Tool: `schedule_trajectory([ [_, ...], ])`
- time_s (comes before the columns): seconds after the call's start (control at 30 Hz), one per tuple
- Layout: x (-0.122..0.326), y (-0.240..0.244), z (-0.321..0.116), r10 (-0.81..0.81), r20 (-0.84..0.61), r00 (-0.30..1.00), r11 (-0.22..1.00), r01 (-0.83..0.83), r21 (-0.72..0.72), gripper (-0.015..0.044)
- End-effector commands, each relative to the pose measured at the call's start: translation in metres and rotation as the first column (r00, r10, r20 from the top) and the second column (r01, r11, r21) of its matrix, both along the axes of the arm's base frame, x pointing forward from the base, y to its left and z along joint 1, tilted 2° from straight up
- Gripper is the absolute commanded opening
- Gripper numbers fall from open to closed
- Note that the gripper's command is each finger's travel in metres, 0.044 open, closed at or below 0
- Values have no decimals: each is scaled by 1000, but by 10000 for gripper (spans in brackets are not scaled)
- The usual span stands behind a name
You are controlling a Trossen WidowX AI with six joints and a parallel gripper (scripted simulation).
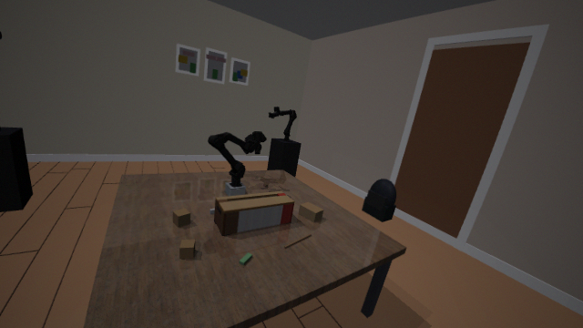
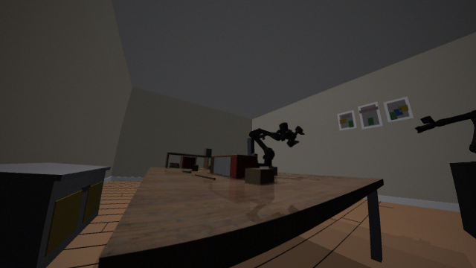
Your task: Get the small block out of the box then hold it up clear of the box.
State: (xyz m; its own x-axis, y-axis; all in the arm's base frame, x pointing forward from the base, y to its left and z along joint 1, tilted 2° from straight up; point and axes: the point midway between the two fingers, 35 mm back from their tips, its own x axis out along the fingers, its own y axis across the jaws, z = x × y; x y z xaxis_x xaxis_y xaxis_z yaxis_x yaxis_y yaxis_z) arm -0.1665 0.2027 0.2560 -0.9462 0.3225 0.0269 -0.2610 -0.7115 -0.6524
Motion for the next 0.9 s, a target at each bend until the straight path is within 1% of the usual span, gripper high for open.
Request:
schedule_trajectory([
  [0.0,1,2,0,-11,1,1000,1000,11,-5,400],
  [0.03,6,10,-1,-45,6,999,999,46,-19,400],
  [0.1,23,35,-5,-169,29,985,983,171,-72,400],
  [0.2,58,72,-14,-359,84,929,917,368,-152,400],
  [0.33,116,107,-30,-569,191,800,763,600,-240,400],
  [0.47,179,125,-50,-706,325,629,554,777,-299,400],
  [0.57,229,126,-66,-756,437,488,374,869,-324,400],
  [0.67,277,116,-83,-757,552,351,186,925,-332,400],
  [0.77,321,96,-98,-713,664,228,1,946,-324,400],
  [0.87,361,67,-112,-628,767,130,-174,937,-302,400],
])
